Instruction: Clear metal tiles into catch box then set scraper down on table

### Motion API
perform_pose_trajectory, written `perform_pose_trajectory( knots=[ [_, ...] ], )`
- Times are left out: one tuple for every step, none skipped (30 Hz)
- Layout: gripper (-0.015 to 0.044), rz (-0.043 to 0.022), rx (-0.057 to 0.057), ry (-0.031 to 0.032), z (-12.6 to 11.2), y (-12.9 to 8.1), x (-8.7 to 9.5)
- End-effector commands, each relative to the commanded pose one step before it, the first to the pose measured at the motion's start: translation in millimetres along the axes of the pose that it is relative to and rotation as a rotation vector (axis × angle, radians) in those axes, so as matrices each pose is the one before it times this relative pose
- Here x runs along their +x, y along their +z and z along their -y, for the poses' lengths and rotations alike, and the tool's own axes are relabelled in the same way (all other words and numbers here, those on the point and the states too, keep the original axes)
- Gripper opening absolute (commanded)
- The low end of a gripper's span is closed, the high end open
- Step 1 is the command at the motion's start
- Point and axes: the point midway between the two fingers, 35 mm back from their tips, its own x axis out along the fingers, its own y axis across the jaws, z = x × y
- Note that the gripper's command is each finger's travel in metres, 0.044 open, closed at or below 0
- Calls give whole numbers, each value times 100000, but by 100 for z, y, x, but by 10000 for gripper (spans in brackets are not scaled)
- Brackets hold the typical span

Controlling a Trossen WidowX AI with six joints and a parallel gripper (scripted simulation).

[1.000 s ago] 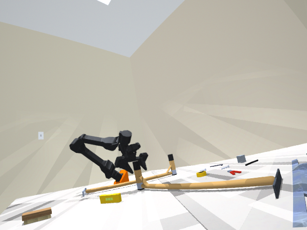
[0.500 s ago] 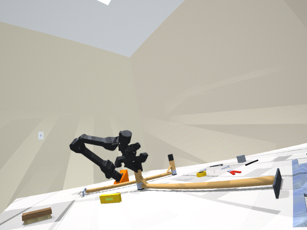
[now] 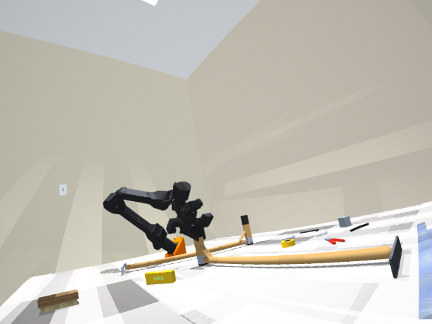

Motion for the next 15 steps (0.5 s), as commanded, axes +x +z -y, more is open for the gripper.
perform_pose_trajectory(
  knots=[
    [0,264,350,294,-545,204,-96],
    [0,-32,12,47,-133,6,-6],
    [0,-31,12,46,-133,5,-6],
    [0,-30,12,44,-133,5,-7],
    [0,-30,11,43,-133,4,-7],
    [0,-29,11,41,-133,4,-7],
    [0,-28,10,40,-133,3,-7],
    [0,-28,10,38,-133,3,-7],
    [0,-27,10,37,-133,2,-7],
    [0,-26,9,36,-133,2,-8],
    [0,-25,9,34,-133,1,-8],
    [0,-25,8,33,-133,1,-8],
    [0,-24,8,31,-133,0,-8],
    [0,-23,8,30,-133,-1,-8],
    [0,-22,7,28,-133,-1,-8]
  ],
)
